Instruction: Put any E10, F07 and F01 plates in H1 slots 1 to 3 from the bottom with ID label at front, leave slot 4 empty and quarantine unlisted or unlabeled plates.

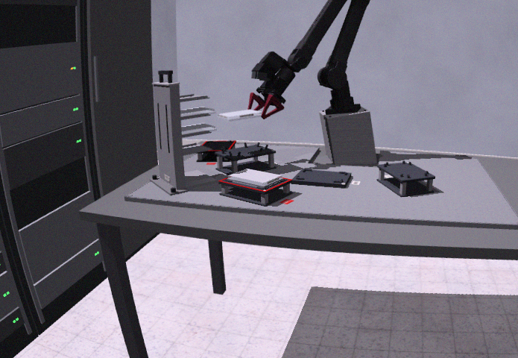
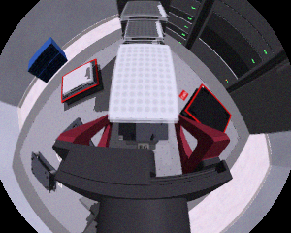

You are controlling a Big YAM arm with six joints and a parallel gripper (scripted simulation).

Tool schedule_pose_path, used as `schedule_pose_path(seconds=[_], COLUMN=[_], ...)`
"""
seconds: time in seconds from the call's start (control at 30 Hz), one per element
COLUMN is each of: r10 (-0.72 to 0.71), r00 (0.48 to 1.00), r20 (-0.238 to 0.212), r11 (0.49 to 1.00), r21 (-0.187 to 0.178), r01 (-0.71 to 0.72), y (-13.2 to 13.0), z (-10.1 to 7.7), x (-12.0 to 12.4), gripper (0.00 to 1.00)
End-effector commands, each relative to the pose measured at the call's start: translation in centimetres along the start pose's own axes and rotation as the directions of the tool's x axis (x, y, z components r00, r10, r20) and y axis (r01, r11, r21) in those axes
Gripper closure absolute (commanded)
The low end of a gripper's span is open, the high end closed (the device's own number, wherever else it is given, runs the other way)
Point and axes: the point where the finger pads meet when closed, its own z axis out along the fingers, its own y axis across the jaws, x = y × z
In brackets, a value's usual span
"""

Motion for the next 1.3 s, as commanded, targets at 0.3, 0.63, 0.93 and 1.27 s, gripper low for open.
schedule_pose_path(seconds=[0.3, 0.63, 0.93, 1.27], r10=[-0.009, -0.01, -0.009, -0.009], r00=[1.0, 1.0, 1.0, 1.0], r20=[0.024, 0.025, 0.023, 0.023], r11=[1.0, 1.0, 1.0, 1.0], r21=[0.011, 0.01, 0.01, 0.01], r01=[0.009, 0.009, 0.009, 0.009], y=[-0.4, -0.4, -0.4, -0.4], z=[0.3, 0.7, 0.9, 1.2], x=[-0.2, 0.1, 0.4, 0.8], gripper=[0.14, 0.14, 0.14, 0.14])
